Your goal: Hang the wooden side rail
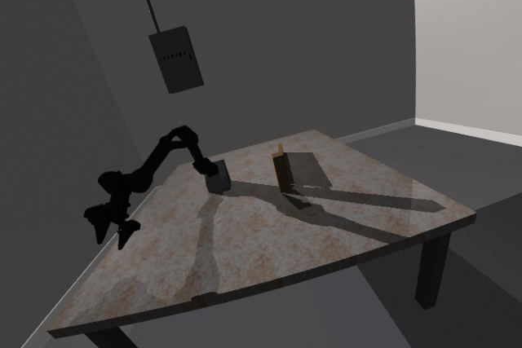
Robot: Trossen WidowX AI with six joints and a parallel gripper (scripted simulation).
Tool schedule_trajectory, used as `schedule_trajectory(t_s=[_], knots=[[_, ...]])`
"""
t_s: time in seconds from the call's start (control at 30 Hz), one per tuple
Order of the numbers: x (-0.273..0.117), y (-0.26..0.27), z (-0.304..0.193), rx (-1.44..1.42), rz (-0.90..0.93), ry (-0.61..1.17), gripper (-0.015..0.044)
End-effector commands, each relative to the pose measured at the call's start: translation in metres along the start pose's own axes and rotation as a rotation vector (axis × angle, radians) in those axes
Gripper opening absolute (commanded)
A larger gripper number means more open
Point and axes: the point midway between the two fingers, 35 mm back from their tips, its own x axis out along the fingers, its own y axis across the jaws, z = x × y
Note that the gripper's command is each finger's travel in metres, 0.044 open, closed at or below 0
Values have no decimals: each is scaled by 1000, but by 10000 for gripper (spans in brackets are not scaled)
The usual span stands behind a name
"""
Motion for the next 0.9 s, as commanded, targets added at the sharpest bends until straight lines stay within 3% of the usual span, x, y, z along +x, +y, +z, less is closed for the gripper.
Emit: schedule_trajectory(t_s=[0.0,0.43,0.87], knots=[[-1,2,0,0,1,0,426],[-60,92,1,2,-8,0,440],[-20,60,-21,27,-10,78,440]])
